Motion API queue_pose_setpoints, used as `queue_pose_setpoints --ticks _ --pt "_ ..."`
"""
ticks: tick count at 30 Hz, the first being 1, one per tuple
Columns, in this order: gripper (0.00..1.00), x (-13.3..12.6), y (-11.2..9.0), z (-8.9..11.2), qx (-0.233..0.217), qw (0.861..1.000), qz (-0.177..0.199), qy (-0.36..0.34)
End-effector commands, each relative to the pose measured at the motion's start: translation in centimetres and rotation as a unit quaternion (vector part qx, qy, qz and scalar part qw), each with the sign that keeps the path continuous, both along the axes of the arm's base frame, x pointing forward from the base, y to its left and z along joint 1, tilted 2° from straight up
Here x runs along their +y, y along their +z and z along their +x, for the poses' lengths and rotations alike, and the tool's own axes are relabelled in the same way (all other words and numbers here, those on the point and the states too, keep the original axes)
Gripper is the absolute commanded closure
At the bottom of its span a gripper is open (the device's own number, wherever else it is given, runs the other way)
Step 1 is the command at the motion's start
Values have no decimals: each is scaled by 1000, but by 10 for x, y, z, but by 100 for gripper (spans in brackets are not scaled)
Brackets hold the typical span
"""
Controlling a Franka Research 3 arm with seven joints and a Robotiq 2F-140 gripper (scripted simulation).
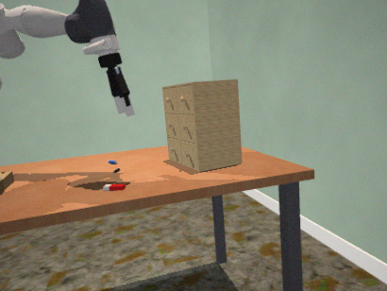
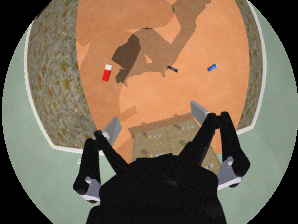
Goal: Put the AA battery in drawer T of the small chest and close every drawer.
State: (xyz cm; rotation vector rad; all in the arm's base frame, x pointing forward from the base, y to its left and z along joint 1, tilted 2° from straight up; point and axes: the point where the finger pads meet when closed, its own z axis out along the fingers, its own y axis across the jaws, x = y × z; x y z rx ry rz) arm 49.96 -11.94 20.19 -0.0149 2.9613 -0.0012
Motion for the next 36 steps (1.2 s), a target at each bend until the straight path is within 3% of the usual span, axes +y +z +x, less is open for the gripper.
queue_pose_setpoints --ticks 1,7,9,21,36 --pt "0 -6 -5 21 -73 997 -13 20" --pt "0 -6 -25 42 -178 984 -10 22" --pt "0 -6 -25 42 -178 984 -10 22" --pt "0 -6 -56 73 -333 943 -5 24" --pt "0 -5 -73 90 -413 910 -2 24"
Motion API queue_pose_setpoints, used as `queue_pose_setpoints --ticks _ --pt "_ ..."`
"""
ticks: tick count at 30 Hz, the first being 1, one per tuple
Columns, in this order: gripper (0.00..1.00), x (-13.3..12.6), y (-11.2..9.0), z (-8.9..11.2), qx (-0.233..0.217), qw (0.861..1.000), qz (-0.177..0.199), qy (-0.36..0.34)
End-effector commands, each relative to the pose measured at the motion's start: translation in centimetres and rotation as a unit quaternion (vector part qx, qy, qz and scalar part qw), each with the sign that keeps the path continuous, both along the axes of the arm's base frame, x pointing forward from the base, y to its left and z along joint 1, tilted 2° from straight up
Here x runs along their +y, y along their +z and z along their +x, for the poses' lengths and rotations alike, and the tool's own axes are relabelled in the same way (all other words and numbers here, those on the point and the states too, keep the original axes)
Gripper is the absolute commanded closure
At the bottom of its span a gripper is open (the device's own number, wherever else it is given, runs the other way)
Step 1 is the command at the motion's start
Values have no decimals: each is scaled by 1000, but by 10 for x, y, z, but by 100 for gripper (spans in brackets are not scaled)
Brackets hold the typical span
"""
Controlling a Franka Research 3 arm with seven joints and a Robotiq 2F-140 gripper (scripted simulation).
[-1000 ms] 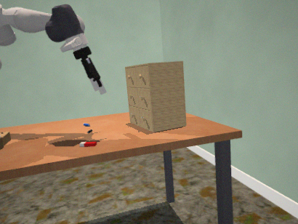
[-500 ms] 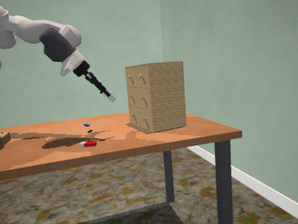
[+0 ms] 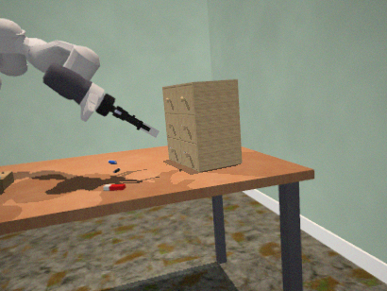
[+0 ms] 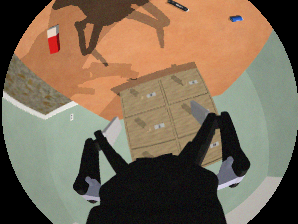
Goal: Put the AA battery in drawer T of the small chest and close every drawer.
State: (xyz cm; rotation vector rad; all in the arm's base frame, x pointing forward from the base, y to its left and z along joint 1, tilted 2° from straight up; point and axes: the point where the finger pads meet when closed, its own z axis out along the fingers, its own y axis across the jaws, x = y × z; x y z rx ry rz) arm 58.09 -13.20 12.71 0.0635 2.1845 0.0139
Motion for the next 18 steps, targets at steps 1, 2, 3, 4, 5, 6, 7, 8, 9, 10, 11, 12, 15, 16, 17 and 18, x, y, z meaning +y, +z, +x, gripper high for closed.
queue_pose_setpoints --ticks 1,2,3,4,5,6,7,8,9,10,11,12,15,16,17,18 --pt "0 7 2 9 -40 998 -33 44" --pt "0 7 1 10 -42 998 -33 44" --pt "0 7 1 10 -43 998 -33 44" --pt "0 7 1 10 -44 997 -33 44" --pt "0 7 1 10 -45 997 -33 44" --pt "0 7 1 10 -45 997 -33 44" --pt "0 7 1 10 -45 997 -33 44" --pt "0 7 1 10 -45 997 -33 44" --pt "0 7 1 10 -45 997 -33 44" --pt "0 7 1 10 -45 997 -33 44" --pt "0 7 1 10 -45 997 -33 44" --pt "0 7 0 10 -45 997 -33 44" --pt "0 7 -5 10 -45 997 -33 44" --pt "0 7 -9 10 -45 997 -33 44" --pt "0 7 -13 10 -45 997 -33 44" --pt "0 7 -19 10 -45 997 -33 44"
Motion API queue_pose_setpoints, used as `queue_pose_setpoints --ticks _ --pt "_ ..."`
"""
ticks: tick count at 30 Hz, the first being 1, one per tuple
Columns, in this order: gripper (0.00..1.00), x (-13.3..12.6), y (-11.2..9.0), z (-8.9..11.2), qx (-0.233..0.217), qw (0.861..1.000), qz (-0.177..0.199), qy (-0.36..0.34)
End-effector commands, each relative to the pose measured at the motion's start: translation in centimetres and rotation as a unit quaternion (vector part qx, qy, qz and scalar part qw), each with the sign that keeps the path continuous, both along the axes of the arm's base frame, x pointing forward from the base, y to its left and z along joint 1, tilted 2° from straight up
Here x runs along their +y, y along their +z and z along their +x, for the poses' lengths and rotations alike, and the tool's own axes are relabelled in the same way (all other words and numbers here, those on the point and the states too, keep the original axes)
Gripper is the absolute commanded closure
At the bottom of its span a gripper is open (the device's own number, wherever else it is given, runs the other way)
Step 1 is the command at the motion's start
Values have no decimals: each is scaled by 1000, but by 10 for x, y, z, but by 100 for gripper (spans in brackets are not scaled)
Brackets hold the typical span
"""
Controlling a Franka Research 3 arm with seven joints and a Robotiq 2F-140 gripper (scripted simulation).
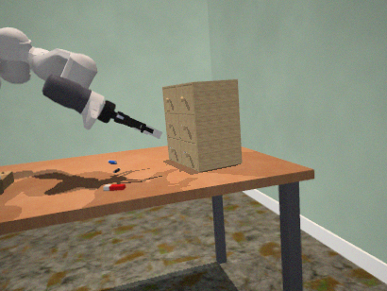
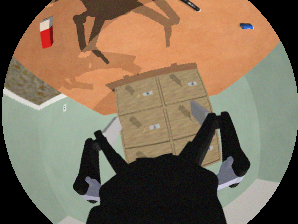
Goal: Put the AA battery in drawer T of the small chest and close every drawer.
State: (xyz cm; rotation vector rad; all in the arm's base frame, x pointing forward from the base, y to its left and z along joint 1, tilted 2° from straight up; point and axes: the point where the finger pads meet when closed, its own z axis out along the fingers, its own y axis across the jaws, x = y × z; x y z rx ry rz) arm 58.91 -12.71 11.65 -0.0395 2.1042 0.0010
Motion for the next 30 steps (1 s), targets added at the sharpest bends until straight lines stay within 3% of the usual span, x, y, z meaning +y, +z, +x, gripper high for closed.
queue_pose_setpoints --ticks 1,4,14,30 --pt "0 2 -14 2 -5 1000 -8 10" --pt "0 1 -34 2 -5 1000 -8 10" --pt "0 0 -56 2 -5 1000 -8 10" --pt "0 0 -60 2 -5 1000 -8 10"
